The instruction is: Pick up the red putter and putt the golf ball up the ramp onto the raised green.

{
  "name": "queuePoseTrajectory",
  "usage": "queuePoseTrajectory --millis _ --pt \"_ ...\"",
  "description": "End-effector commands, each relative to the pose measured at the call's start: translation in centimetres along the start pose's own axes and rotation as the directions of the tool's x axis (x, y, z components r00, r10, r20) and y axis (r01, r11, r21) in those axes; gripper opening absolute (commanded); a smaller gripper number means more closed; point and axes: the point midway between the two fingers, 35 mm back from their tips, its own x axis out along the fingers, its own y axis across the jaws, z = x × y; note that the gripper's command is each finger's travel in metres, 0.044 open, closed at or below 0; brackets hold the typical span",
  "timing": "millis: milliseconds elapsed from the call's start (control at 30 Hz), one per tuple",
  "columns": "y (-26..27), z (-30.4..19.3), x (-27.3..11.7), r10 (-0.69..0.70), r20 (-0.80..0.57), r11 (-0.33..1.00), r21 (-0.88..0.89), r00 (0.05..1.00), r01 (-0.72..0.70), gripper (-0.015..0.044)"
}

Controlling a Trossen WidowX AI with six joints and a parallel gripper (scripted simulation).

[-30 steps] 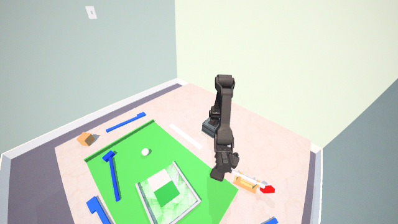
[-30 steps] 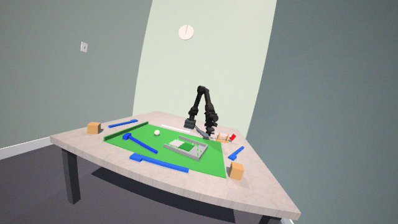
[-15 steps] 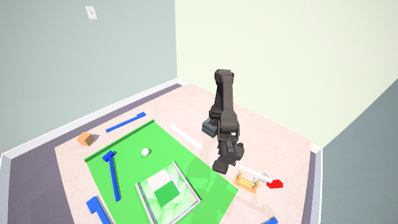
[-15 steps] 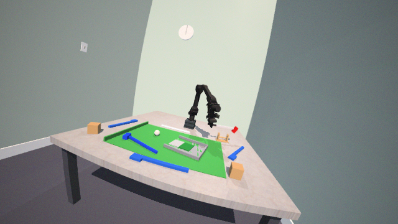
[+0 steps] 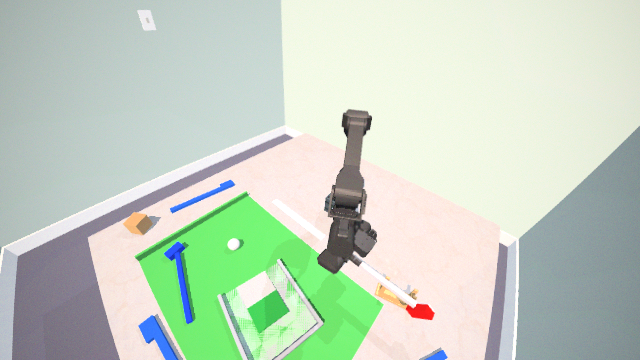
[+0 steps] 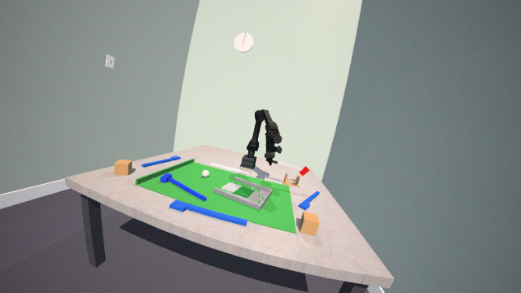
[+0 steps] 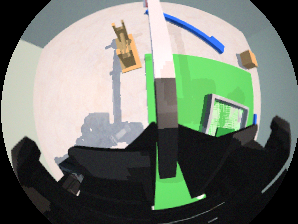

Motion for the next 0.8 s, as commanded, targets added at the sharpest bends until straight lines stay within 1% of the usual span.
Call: queuePoseTrajectory --millis 0,433,767 --pt "-1.1 -1.7 -0.6 -0.019 -0.009 0.996 0.087 1.000 0.020 0.0000" --pt "-3.5 -8.5 -2.7 -0.066 -0.068 0.924 0.374 0.996 0.086 0.0000" --pt "-4.3 -13.8 -4.3 -0.089 -0.110 0.802 0.582 0.990 0.137 0.0000"
